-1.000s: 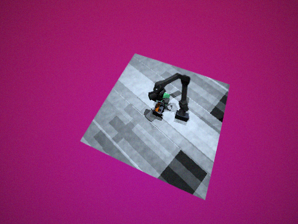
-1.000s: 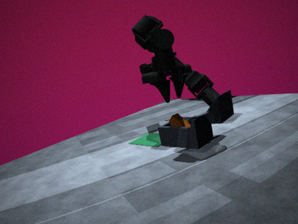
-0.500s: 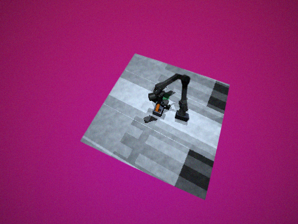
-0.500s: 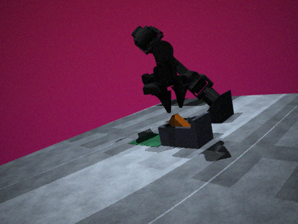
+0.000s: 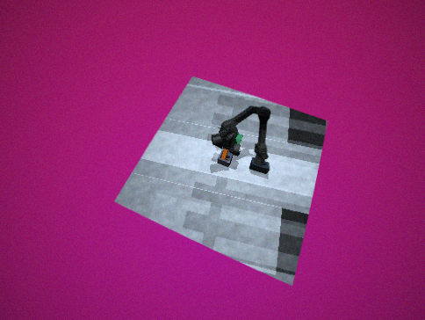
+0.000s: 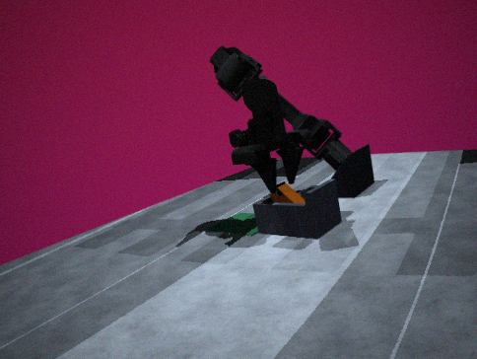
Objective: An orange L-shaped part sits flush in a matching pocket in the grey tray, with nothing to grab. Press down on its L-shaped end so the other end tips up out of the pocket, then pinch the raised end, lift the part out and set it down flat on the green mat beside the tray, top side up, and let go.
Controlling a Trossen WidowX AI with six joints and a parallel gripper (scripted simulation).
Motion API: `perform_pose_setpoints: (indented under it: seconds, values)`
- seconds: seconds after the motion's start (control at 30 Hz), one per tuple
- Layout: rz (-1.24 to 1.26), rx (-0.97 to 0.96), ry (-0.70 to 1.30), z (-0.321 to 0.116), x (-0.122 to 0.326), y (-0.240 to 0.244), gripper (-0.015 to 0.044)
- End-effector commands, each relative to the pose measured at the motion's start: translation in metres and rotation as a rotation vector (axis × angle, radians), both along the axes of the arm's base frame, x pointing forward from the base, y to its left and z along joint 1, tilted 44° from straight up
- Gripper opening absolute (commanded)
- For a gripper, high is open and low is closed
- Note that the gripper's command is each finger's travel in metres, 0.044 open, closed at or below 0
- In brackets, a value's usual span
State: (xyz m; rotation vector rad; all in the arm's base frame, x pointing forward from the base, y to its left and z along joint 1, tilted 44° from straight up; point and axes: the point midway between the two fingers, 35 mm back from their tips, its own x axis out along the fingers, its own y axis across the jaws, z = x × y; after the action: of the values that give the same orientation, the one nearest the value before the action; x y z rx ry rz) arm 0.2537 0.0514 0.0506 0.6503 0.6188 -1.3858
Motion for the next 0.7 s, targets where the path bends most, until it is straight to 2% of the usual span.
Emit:
perform_pose_setpoints:
  seconds: [0.0, 0.4, 0.57, 0.67]
  values:
    - [0.004, -0.004, 0.001, -0.005, 0.0, -0.006, 0.028]
    - [0.003, -0.006, 0.001, -0.016, 0.001, -0.016, 0.028]
    - [-0.001, -0.002, 0.001, -0.014, 0.001, -0.014, 0.0149]
    - [-0.001, -0.002, 0.001, -0.014, 0.001, -0.014, 0.0129]
